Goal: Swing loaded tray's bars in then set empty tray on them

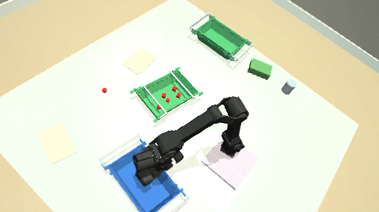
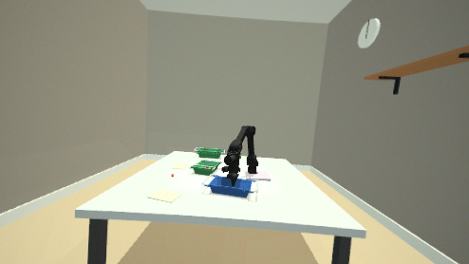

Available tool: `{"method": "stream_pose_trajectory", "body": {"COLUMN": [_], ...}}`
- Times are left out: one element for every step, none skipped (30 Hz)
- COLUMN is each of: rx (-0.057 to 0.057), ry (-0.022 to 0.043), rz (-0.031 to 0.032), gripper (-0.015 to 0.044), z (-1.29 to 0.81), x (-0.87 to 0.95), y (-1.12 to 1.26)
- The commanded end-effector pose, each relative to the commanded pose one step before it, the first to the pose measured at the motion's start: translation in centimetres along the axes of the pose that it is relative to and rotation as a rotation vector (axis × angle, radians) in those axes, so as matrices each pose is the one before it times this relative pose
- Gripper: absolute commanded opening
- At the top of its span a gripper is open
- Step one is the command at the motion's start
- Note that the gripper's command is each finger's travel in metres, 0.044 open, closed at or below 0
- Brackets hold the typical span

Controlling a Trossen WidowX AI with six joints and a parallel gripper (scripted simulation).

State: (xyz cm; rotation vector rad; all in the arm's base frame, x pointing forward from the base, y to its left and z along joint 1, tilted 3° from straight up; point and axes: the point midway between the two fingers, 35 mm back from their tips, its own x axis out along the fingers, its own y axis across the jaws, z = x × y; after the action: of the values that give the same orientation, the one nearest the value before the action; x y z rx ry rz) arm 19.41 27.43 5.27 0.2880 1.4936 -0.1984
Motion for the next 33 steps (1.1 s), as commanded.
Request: {"method": "stream_pose_trajectory", "body": {"rx": [0.0010,0.0000,0.0000,0.0000,0.0000,0.0000,0.0000,0.0000,0.0000,0.0000,0.0000,0.0000,0.0000,0.0000,0.0000,0.0000,0.0000,0.0000,0.0000,0.0000,0.0000,0.0000,0.0000,0.0000,0.0000,0.0000,0.0000,0.0000,0.0000,0.0000,0.0000,0.0000,0.0000], "ry": [-0.00085,0.00000,0.00000,0.00000,0.00001,0.00001,0.00001,0.00002,0.00002,0.00002,0.00003,0.00003,0.00003,0.00003,0.00002,0.00001,0.00000,0.00000,0.00000,0.00000,0.00000,0.00000,0.00000,0.00000,0.00000,0.00000,0.00000,0.00000,0.00000,0.00000,0.00000,0.00000,0.00000], "rz": [-0.00652,0.00007,0.00007,0.00006,0.00005,0.00004,0.00003,0.00002,0.00001,-0.00001,-0.00002,-0.00003,-0.00004,-0.00004,-0.00003,-0.00001,0.00000,0.00000,0.00000,0.00000,0.00000,0.00000,0.00000,0.00000,0.00000,0.00000,0.00000,0.00000,0.00000,0.00000,0.00000,0.00000,0.00000], "gripper": [0.0001,0.0000,0.0000,0.0000,0.0000,0.0000,0.0000,0.0000,0.0000,0.0000,0.0000,0.0000,0.0000,0.0000,0.0000,0.0000,0.0000,0.0000,0.0000,0.0000,0.0000,0.0000,0.0000,0.0000,0.0000,0.0000,0.0000,0.0000,0.0000,0.0000,0.0000,0.0000,0.0000], "z": [0.038,0.013,0.012,0.011,0.008,0.005,0.002,-0.001,-0.004,-0.007,-0.010,-0.013,-0.016,-0.015,-0.010,-0.003,0.000,0.000,0.000,0.000,0.000,0.000,0.000,0.000,0.000,0.000,0.000,0.000,0.000,0.000,0.000,0.000,0.000], "x": [-0.781,-0.413,-0.475,-0.518,-0.536,-0.543,-0.546,-0.548,-0.551,-0.553,-0.554,-0.556,-0.555,-0.443,-0.268,-0.090,0.000,0.000,0.000,0.000,0.000,0.000,0.000,0.000,0.000,0.000,0.000,0.000,0.000,0.000,0.000,0.000,0.000], "y": [-0.044,0.045,0.044,0.038,0.029,0.019,0.009,-0.002,-0.012,-0.023,-0.034,-0.045,-0.055,-0.052,-0.035,-0.012,0.000,0.000,0.000,0.000,0.000,0.000,0.000,0.000,0.000,0.000,0.000,0.000,0.000,0.000,0.000,0.000,0.000]}}
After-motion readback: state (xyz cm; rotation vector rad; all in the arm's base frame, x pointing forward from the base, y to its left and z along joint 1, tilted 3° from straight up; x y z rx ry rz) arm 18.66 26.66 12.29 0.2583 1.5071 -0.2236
